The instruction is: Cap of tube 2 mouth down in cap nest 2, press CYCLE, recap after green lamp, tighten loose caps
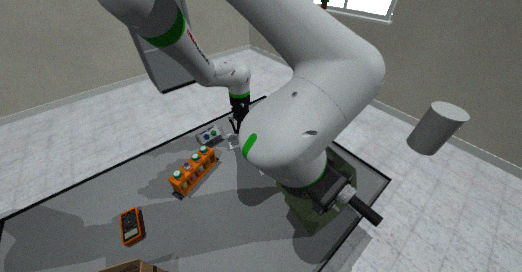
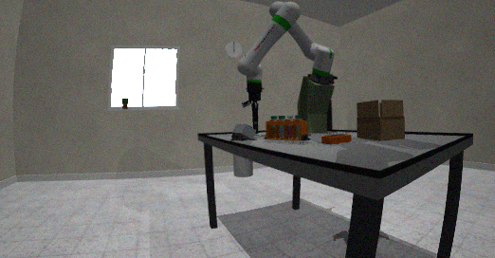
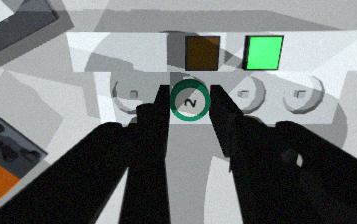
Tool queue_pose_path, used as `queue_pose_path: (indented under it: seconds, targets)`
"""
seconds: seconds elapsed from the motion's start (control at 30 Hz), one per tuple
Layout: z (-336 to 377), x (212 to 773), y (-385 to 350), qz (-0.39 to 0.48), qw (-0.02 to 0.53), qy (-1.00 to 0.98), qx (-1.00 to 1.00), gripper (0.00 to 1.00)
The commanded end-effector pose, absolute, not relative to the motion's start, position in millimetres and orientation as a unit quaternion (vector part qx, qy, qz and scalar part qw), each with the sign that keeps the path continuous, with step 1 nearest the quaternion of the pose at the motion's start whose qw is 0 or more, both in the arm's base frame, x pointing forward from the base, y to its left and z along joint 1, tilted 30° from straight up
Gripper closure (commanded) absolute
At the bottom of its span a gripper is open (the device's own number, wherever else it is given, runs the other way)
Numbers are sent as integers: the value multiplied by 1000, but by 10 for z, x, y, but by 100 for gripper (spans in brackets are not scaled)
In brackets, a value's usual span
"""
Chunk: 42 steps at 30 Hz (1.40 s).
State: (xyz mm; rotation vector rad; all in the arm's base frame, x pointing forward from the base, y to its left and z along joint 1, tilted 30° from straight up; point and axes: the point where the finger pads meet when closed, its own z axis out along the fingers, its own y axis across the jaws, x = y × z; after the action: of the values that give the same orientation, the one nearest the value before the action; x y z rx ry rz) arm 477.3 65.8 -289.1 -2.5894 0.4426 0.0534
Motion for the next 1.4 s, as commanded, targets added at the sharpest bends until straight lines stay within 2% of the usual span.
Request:
queue_pose_path:
  seconds: [0.0, 0.93, 1.07, 1.37]
  targets:
    - [-2729, 4772, 563, 19, 254, 163, -953, 70]
    - [-1776, 4721, 25, 19, 254, 163, -953, 70]
    - [-1620, 4671, 307, 56, 248, 302, -919, 70]
    - [-1419, 4607, 670, 60, 248, 314, -915, 70]
